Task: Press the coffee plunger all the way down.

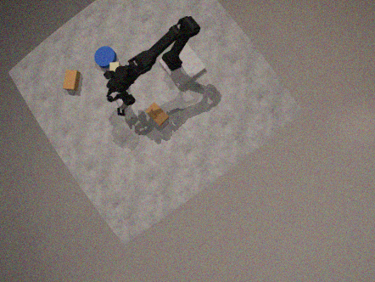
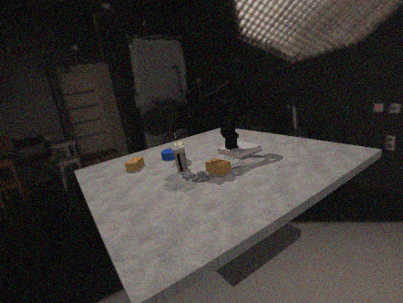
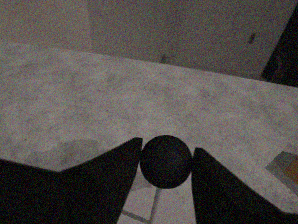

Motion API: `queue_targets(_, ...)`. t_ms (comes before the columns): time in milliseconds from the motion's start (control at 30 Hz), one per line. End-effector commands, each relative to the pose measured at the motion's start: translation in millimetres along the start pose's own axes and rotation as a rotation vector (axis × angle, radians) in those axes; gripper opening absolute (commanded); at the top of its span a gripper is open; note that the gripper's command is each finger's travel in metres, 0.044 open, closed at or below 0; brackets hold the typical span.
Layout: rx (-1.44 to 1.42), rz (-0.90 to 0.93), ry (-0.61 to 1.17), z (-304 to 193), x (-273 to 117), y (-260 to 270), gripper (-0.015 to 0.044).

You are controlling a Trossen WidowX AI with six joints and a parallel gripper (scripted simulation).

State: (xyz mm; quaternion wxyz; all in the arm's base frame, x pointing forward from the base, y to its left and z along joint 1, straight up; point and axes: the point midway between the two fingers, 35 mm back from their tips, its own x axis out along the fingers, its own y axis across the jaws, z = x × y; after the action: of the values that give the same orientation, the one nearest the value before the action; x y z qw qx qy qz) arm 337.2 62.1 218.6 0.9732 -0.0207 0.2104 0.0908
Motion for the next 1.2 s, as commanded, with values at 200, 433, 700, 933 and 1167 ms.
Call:
queue_targets(200, 0.006, 0.001, 0.08, -40, 18, 0, 0.0112)
queue_targets(433, 0.006, 0.001, 0.08, -50, 24, 0, 0.0112)
queue_targets(700, 0.006, 0.001, 0.079, -60, 32, 0, 0.0112)
queue_targets(933, 0.006, 0.001, 0.079, -59, 38, 0, 0.0112)
queue_targets(1167, 0.006, 0.001, 0.079, -57, 40, 0, 0.0112)
